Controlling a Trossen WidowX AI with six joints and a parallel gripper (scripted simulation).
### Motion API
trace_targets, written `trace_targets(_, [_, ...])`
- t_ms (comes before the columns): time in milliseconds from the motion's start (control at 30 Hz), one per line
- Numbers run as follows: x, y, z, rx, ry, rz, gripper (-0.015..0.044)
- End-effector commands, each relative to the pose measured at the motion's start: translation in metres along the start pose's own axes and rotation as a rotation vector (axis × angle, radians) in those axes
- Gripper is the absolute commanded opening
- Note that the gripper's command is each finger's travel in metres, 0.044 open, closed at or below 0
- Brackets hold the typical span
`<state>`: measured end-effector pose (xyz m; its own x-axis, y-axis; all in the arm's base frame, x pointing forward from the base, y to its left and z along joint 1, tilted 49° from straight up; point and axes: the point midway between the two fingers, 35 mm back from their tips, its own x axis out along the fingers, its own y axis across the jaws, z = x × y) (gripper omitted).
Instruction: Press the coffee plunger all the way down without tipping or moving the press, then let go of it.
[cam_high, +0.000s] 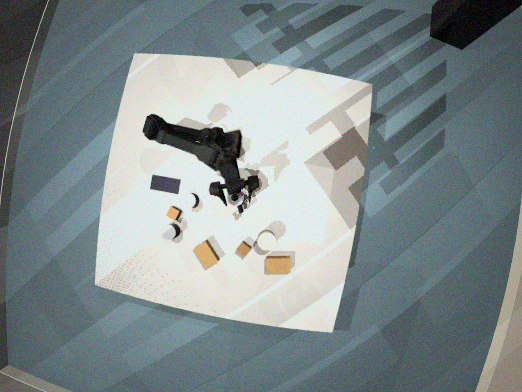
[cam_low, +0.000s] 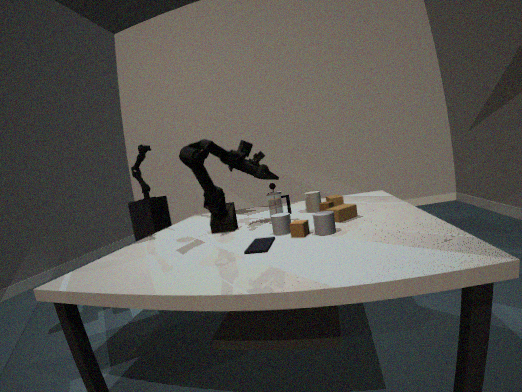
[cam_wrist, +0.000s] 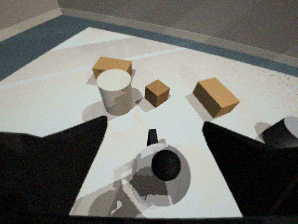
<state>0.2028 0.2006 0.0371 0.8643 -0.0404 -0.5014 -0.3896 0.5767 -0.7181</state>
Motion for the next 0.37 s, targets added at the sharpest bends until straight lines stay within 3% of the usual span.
trace_targets(0, [-0.0425, -0.0106, 0.0311, 0.004, -0.003, -0.021, 0.044])
trace_targets(333, [-0.044, -0.0113, 0.032, 0.004, -0.003, -0.022, 0.044])
